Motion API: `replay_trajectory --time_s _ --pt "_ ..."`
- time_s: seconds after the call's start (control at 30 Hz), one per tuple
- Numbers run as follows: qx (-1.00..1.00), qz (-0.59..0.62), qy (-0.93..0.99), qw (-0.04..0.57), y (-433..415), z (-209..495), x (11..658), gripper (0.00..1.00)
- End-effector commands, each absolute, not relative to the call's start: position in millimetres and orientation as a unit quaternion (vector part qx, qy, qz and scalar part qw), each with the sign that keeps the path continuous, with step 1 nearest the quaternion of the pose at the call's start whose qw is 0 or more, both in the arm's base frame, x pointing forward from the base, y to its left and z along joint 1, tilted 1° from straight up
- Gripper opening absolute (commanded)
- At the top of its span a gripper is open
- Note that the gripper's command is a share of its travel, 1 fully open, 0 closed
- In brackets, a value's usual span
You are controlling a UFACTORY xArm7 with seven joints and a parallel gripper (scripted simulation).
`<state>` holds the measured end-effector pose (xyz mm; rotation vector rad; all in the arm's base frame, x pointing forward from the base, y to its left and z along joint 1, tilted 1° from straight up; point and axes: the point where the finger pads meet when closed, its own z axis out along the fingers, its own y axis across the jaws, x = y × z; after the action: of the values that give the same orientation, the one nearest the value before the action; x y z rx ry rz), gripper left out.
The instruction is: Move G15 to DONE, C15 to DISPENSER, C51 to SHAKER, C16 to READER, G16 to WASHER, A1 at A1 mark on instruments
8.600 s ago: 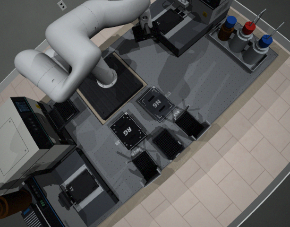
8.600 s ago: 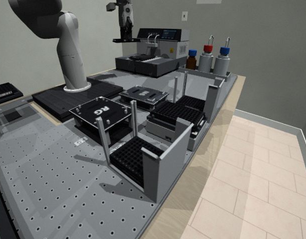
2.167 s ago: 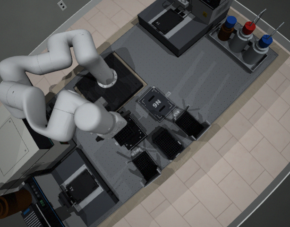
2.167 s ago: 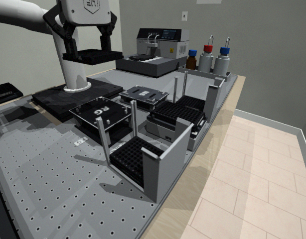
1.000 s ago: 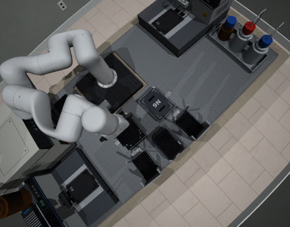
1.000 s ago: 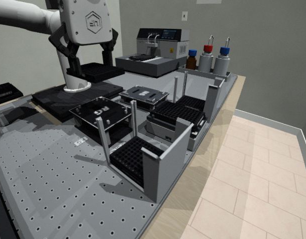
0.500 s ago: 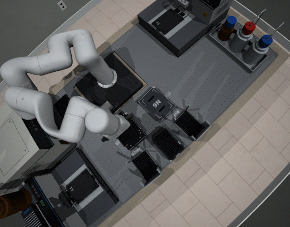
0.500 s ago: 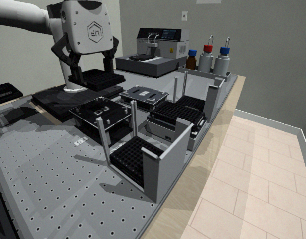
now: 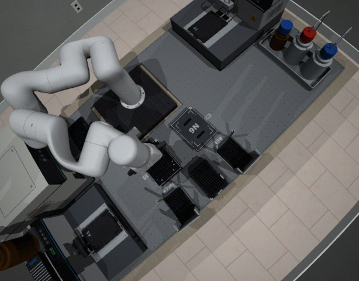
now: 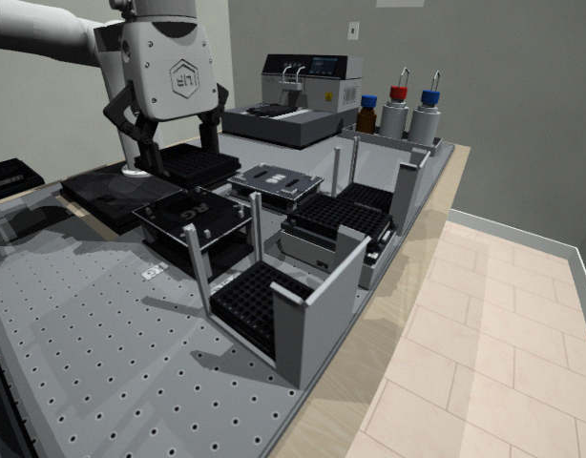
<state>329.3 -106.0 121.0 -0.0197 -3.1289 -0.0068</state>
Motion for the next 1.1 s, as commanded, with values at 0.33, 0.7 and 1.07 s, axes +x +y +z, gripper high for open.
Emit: replay_trajectory --time_s 0.33,0.7,1.07 --pt "-0.006 -0.001 -1.0 0.005 -106.3 106.1 330.2 0.0" --pt "-0.006 -0.001 -1.0 0.005 -106.3 94.1 330.0 0.0" --pt "-0.006 -0.001 -1.0 0.005 -106.2 82.0 329.9 0.0"
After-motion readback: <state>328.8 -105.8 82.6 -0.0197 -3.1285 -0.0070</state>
